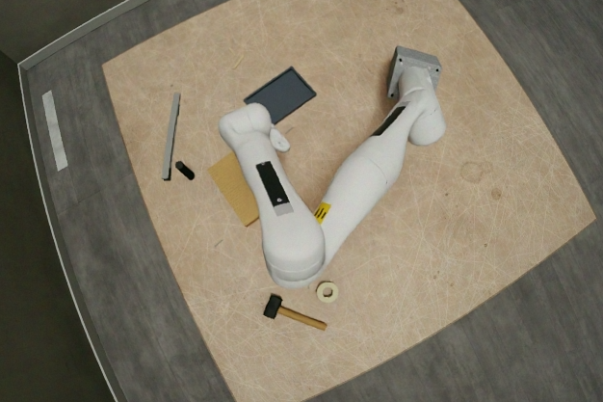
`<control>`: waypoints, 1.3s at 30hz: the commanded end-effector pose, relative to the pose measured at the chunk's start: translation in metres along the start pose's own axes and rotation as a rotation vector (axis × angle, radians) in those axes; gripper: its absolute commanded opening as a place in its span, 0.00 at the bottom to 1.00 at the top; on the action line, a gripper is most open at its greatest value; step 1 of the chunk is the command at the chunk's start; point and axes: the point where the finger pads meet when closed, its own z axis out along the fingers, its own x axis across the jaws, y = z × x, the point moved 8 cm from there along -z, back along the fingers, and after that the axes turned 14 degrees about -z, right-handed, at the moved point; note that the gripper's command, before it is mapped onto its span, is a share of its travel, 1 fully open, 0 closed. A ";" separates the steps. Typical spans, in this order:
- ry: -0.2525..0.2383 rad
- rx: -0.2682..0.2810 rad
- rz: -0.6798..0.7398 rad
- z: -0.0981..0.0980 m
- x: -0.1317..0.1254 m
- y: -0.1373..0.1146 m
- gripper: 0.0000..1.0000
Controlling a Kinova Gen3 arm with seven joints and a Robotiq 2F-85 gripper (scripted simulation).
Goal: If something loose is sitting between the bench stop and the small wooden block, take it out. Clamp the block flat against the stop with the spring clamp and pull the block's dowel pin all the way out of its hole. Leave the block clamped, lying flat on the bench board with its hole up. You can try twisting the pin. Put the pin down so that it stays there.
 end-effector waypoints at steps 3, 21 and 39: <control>-0.001 -0.001 0.000 -0.001 0.000 0.000 0.28; -0.001 -0.001 0.000 -0.001 0.000 0.000 0.16; -0.001 -0.001 0.000 -0.001 0.000 0.000 0.10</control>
